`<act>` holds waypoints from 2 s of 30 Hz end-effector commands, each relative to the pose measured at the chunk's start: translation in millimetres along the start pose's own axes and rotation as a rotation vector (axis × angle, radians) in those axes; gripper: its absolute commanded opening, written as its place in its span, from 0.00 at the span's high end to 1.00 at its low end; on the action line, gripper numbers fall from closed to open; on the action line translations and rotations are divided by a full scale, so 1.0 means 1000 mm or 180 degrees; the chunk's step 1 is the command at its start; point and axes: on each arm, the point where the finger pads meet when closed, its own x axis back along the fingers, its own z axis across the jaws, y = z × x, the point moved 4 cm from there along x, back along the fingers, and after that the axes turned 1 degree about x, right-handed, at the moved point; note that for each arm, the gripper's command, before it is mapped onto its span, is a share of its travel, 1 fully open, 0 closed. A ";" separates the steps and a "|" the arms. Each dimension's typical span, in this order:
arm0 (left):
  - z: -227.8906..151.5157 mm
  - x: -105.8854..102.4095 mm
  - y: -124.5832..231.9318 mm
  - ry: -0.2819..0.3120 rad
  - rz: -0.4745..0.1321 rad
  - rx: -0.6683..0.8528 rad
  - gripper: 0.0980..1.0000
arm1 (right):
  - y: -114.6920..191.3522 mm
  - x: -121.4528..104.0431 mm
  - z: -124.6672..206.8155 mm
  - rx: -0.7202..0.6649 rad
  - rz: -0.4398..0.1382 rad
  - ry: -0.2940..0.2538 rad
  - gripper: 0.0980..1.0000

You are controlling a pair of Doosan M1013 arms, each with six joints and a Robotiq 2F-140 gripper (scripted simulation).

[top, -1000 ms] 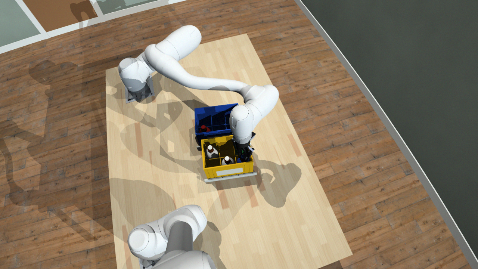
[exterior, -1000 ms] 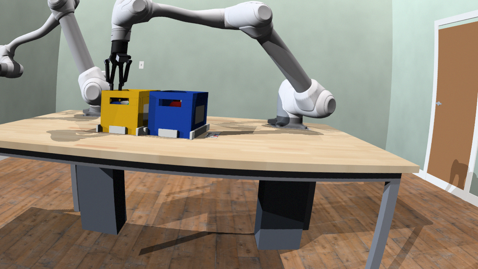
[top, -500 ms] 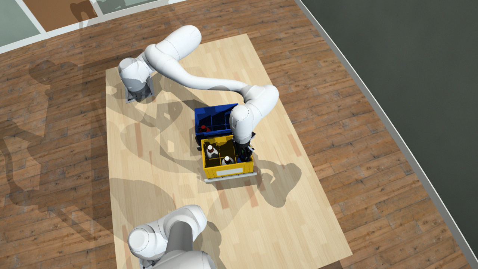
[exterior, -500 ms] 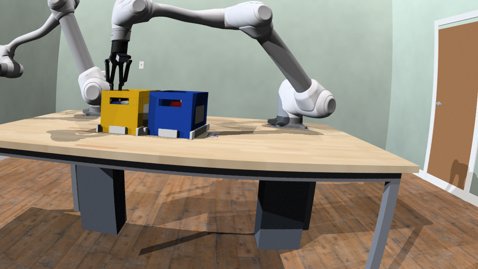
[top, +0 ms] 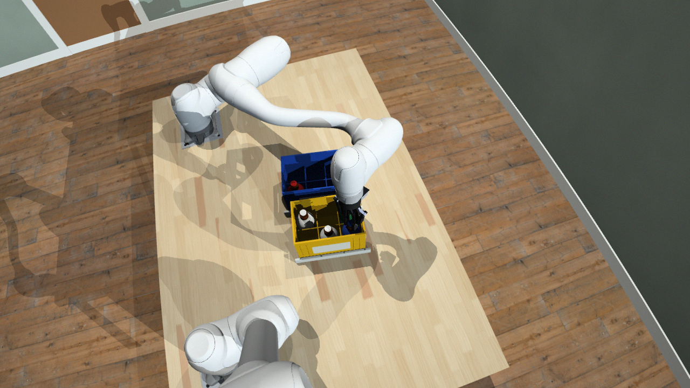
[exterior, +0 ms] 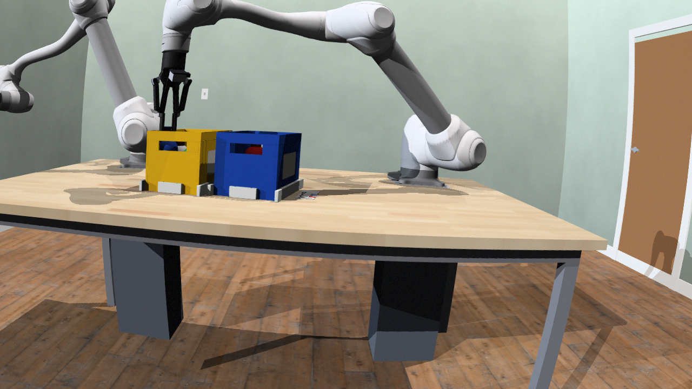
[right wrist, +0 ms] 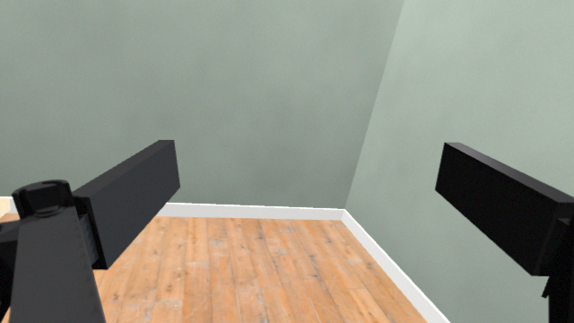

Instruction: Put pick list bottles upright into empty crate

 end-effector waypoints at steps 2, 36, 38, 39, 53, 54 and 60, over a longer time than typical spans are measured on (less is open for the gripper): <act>0.000 0.007 0.000 0.0005 0.0001 0.0000 1.00 | -0.001 0.000 0.000 0.0005 0.0004 0.0000 0.00; 0.000 0.057 0.000 0.0005 0.0001 0.0000 1.00 | -0.001 0.000 0.000 0.0005 0.0004 0.0000 0.00; 0.000 0.060 0.000 0.0005 0.0001 0.0000 1.00 | -0.001 0.000 0.000 0.0005 0.0004 0.0000 0.00; 0.000 0.062 0.000 0.0005 0.0001 0.0000 1.00 | -0.001 0.000 0.000 0.0005 0.0004 0.0000 0.00; 0.000 0.082 0.000 0.0005 0.0001 0.0000 1.00 | -0.001 0.000 0.000 0.0005 0.0004 0.0000 0.00; 0.000 0.084 0.000 0.0005 0.0001 0.0000 1.00 | -0.001 0.000 0.000 0.0005 0.0004 0.0000 0.00; 0.000 0.094 0.000 0.0005 0.0001 0.0000 1.00 | -0.001 0.000 0.000 0.0005 0.0004 0.0000 0.00</act>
